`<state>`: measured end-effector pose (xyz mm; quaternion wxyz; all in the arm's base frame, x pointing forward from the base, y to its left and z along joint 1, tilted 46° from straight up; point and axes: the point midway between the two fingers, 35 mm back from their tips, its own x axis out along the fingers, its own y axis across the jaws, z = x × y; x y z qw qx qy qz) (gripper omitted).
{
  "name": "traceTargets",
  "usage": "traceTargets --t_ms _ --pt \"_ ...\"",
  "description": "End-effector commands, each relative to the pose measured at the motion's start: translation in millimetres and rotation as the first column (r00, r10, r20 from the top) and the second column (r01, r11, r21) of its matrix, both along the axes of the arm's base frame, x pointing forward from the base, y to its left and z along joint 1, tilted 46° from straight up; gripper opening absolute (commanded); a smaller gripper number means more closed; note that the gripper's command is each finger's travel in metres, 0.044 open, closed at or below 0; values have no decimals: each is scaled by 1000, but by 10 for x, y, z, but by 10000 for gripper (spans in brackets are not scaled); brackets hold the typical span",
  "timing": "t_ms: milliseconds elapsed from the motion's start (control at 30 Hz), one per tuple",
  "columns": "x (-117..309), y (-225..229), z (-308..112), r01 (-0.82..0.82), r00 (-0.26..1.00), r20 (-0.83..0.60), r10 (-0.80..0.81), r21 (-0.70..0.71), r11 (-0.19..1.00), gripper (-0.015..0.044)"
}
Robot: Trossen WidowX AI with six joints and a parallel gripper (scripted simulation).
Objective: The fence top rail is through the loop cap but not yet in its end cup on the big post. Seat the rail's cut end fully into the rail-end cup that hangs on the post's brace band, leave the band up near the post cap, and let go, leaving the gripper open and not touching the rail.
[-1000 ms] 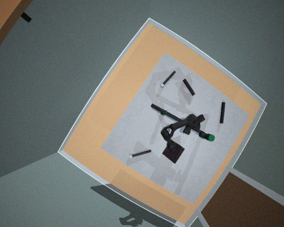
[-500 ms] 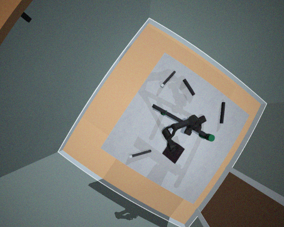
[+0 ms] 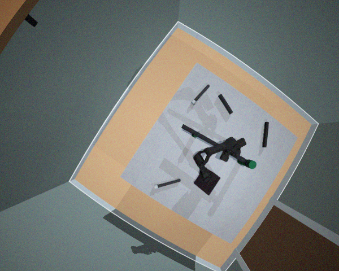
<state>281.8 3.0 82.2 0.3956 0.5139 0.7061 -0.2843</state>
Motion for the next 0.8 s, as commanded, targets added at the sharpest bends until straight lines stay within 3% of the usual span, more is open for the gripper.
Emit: traceTargets --t_ms 0,767 --pt "3 -66 -17 1 1000 8 0 -14 1000 0" --pt "0 -1 -1 0 1000 0 0 0 1000 0"
